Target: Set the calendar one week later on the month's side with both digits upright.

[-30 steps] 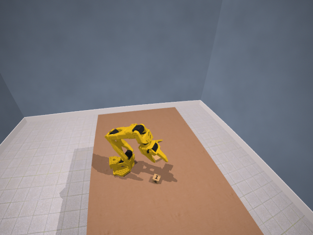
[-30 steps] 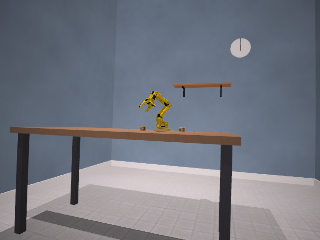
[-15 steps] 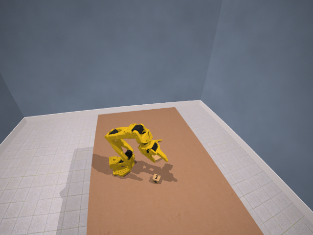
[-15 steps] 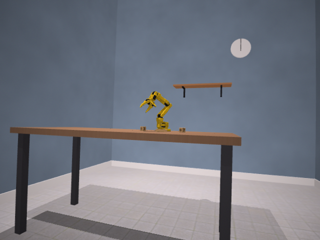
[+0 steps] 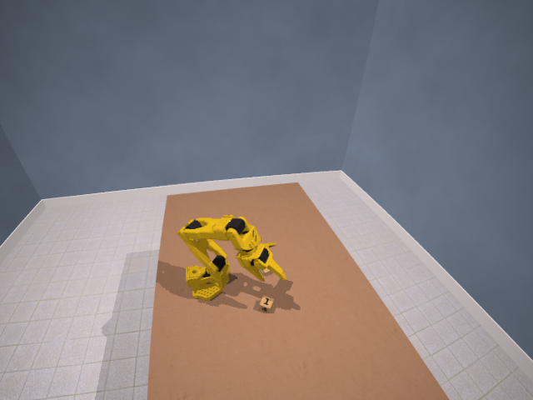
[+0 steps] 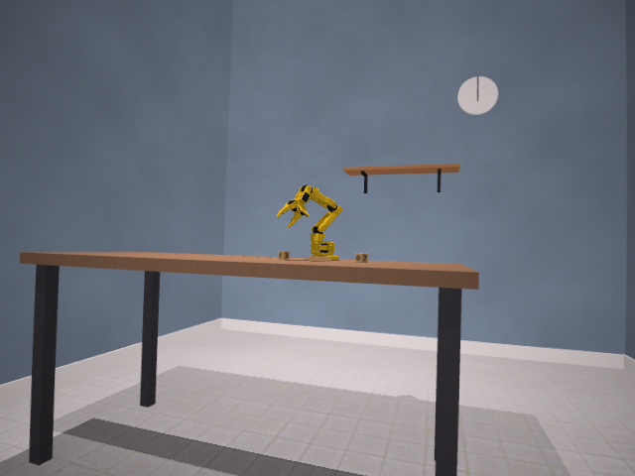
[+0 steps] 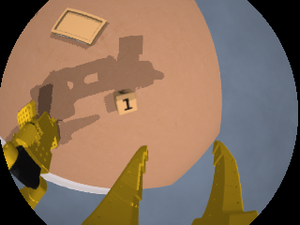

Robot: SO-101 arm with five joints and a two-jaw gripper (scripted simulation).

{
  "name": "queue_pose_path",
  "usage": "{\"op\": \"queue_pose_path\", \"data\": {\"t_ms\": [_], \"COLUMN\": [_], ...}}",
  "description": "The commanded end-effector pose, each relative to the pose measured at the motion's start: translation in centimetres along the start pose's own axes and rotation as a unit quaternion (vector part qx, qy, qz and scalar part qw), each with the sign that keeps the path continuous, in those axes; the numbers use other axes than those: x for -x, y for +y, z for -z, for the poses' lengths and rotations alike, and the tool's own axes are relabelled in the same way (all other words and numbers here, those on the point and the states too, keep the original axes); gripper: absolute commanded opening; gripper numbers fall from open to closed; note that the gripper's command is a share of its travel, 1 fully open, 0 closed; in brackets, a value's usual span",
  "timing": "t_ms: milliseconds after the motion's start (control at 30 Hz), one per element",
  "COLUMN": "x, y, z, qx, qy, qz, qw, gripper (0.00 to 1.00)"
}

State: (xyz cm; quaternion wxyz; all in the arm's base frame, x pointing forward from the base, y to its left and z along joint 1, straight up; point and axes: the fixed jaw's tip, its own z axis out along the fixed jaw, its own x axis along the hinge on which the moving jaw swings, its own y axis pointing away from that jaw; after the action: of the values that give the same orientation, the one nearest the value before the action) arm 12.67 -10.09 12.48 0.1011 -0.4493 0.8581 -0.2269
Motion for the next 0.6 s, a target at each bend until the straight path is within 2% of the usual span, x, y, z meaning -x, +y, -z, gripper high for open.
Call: {"op": "queue_pose_path", "data": {"t_ms": [0,333,433,567], "x": [-0.2,-0.2,-0.2,-0.1], "y": [-0.4,-0.3,-0.1,0.5], "z": [0.2,0.0,-0.4,-1.4], "qx": [-0.021,-0.016,0.001,0.044], "qy": [0.003,0.003,0.002,-0.001], "qz": [0.001,0.001,0.001,0.001], "qw": [1.000,1.000,1.000,0.999], "gripper": [0.35,0.35,0.35,0.35]}}
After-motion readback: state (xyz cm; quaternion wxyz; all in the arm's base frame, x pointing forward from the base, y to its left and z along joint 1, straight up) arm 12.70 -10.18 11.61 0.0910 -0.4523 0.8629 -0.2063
